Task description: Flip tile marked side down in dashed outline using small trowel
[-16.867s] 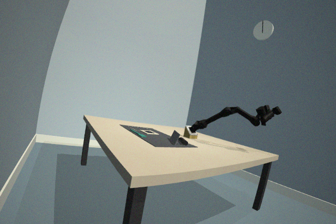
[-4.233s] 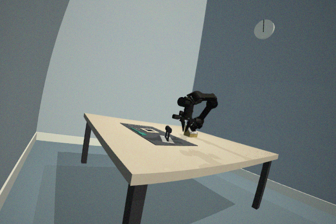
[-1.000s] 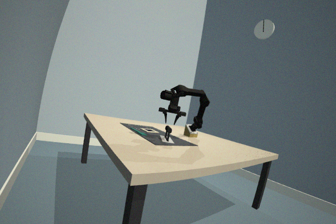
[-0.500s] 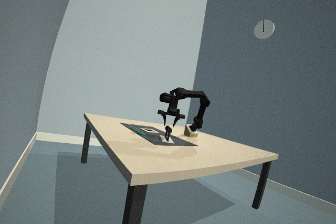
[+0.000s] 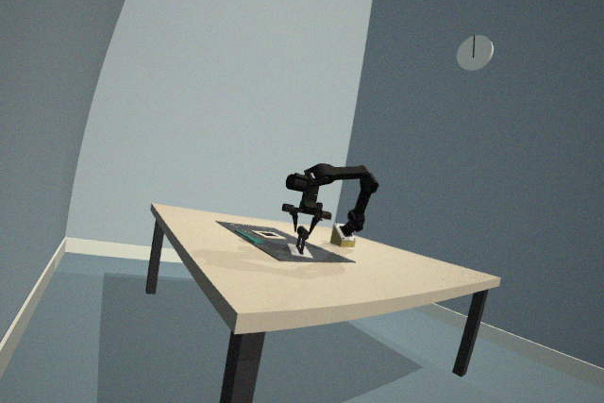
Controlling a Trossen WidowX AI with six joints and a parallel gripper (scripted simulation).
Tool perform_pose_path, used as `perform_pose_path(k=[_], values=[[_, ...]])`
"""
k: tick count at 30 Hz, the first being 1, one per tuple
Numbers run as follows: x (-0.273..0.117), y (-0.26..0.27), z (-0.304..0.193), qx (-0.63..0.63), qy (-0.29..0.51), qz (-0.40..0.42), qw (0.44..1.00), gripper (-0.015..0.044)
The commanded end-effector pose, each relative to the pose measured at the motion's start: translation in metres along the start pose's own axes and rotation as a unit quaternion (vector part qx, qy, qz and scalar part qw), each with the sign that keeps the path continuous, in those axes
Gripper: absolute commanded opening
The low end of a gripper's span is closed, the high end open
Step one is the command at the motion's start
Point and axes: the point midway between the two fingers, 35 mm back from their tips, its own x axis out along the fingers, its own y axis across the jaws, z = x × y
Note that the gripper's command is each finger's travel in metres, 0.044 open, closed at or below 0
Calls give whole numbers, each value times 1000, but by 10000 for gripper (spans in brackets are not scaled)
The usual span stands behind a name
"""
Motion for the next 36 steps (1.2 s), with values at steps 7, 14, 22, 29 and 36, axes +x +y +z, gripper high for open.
perform_pose_path(k=[7, 14, 22, 29, 36], values=[[3, 1, 0, 0, -1, 2, 1000, 130], [3, 1, 0, 0, -1, 2, 1000, 130], [3, 1, 0, 0, -1, 2, 1000, 130], [3, 1, 0, 36, -1, 2, 999, 130], [3, 1, 0, 139, 0, 2, 990, 130]])
